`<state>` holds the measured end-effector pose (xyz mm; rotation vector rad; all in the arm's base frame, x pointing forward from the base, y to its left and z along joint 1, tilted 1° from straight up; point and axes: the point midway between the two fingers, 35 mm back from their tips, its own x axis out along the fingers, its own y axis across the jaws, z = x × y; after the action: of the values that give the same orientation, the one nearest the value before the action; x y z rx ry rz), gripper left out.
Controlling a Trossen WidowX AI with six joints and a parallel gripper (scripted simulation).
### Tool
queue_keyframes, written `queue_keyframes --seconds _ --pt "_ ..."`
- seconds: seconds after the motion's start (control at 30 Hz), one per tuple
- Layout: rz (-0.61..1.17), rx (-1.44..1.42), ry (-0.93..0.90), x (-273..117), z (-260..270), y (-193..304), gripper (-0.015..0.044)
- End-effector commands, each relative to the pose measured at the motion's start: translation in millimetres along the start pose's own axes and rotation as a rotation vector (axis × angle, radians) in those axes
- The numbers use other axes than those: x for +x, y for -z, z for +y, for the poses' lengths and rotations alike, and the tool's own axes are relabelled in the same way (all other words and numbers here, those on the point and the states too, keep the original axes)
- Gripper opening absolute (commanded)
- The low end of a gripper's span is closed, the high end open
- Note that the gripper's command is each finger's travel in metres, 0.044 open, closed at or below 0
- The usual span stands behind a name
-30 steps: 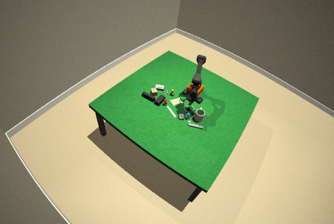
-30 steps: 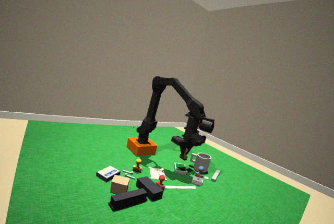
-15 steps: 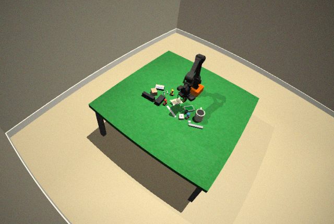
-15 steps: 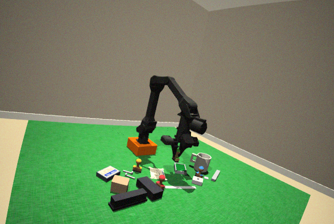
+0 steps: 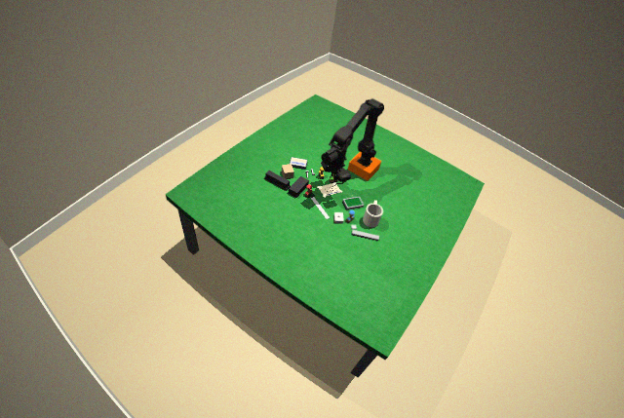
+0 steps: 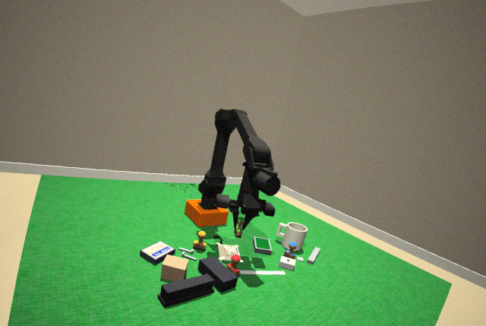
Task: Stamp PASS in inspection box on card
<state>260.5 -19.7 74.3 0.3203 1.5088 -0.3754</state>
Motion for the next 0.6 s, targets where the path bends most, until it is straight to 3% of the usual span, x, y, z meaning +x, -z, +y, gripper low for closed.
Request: queue_keyframes --seconds 0.0,0.57 --pt "0.0 0.061 0.004 -0.4 -15.4 -1.8 0.0" --pt "-0.001 0.064 0.004 8.6 -15.6 -2.9 0.0"
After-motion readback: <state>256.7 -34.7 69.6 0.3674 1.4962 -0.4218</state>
